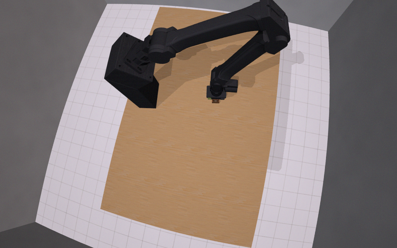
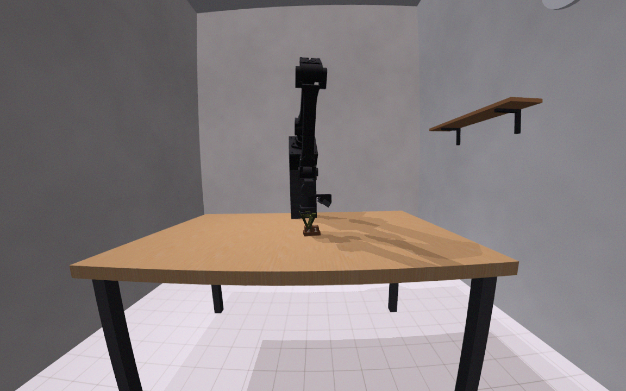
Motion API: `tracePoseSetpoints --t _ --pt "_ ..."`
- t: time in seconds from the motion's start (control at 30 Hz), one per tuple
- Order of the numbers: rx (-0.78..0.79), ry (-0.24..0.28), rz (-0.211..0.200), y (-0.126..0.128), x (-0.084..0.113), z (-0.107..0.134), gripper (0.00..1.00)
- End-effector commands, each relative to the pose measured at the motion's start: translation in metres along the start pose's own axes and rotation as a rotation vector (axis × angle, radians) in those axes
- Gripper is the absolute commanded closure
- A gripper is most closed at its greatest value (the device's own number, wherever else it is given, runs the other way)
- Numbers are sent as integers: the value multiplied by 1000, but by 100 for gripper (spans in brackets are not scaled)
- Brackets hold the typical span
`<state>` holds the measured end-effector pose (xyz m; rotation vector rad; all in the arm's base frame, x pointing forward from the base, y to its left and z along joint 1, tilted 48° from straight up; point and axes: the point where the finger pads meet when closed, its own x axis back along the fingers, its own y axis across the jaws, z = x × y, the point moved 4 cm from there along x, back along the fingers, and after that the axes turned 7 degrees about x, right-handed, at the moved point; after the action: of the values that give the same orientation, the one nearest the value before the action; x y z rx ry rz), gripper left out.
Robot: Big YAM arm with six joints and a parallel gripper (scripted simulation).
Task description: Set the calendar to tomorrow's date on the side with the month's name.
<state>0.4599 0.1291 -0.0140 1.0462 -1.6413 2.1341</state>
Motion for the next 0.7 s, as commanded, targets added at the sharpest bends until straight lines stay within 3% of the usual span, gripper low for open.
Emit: tracePoseSetpoints --t 0.0,0.1,0.27,0.67 --pt "5 -6 7 -1 -5 -5 55" --pt "5 -3 24 -9 0 -3 55" --pt "4 -7 2 1 -13 -5 55" --pt "3 -5 8 -2 -8 -4 55"
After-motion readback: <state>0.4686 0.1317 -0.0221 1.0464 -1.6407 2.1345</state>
